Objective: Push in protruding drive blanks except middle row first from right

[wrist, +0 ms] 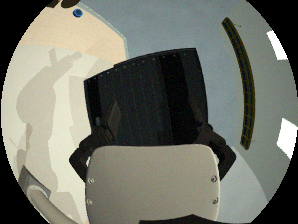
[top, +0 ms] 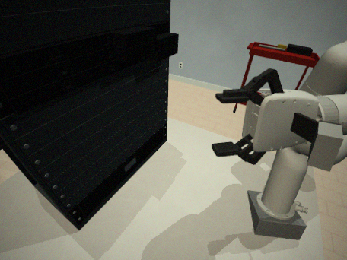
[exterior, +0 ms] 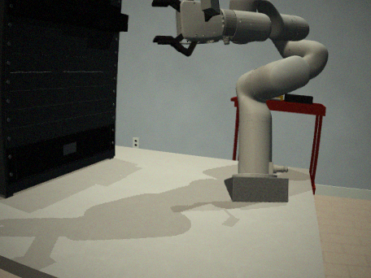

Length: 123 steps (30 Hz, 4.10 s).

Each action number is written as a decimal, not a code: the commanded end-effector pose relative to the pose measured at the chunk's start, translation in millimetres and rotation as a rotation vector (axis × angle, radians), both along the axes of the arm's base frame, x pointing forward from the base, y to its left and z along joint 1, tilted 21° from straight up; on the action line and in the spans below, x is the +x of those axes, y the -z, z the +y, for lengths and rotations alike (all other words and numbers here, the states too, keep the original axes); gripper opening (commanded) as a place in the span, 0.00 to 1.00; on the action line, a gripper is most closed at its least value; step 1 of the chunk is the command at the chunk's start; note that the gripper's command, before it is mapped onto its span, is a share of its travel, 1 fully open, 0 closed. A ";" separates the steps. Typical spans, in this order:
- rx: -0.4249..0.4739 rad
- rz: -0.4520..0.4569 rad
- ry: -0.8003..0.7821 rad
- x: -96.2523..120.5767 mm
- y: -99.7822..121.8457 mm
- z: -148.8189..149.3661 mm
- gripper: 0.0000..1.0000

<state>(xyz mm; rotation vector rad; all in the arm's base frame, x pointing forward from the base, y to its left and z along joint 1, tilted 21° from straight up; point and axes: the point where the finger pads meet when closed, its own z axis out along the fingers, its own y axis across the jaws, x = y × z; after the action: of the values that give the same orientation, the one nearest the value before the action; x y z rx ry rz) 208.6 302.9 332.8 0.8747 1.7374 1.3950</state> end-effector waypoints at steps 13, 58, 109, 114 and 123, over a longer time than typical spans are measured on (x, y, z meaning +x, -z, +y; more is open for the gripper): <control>-0.131 -0.138 0.382 20.9 -50.4 -89.5 1.00; -0.152 -0.321 0.619 11.3 -105.0 -135.9 1.00; -0.152 -0.325 0.619 144.4 -145.4 -199.1 1.00; -0.152 -0.325 0.619 144.5 -145.4 -199.1 1.00; -0.152 -0.325 0.619 144.5 -145.4 -199.1 1.00</control>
<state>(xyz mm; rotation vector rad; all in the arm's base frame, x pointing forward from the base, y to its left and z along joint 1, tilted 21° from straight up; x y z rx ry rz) 353.2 103.5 476.6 0.9361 1.1707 0.9137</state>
